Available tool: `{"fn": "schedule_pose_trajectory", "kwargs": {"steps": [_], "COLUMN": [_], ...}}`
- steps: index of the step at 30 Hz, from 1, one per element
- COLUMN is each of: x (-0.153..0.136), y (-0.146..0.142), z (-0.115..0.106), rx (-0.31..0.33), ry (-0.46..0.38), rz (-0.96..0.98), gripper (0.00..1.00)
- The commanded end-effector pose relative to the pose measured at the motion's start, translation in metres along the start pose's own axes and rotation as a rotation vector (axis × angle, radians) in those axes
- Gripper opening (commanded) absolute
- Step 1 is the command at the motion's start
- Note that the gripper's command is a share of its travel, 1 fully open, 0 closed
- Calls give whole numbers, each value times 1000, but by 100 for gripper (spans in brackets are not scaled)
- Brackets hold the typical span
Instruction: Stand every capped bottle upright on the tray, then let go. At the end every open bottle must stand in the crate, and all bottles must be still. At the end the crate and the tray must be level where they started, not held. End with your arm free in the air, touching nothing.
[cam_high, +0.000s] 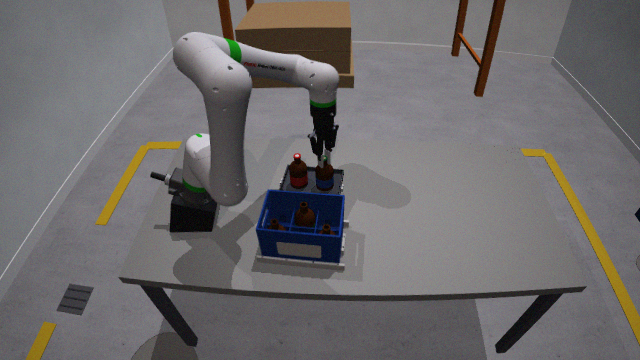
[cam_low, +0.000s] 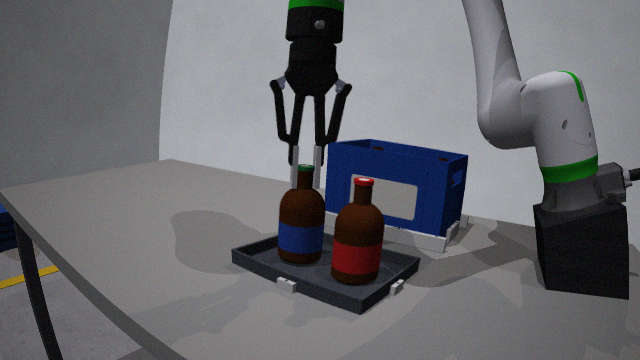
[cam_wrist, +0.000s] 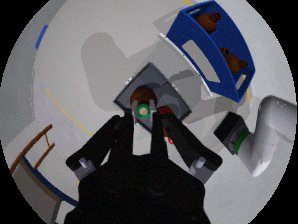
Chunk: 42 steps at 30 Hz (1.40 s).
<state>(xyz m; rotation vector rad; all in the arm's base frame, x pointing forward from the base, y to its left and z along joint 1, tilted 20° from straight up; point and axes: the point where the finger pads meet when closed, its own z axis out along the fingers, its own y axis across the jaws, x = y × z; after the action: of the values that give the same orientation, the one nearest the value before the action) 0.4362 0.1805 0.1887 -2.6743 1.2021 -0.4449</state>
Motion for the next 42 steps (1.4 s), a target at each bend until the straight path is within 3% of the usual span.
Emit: {"fn": "schedule_pose_trajectory", "kwargs": {"steps": [1, 3, 4, 42], "x": [0, 0, 0, 0], "y": [0, 0, 0, 0], "z": [1, 1, 0, 0], "rx": [0, 0, 0, 0], "ry": [0, 0, 0, 0], "rz": [0, 0, 0, 0], "gripper": [0, 0, 100, 100]}}
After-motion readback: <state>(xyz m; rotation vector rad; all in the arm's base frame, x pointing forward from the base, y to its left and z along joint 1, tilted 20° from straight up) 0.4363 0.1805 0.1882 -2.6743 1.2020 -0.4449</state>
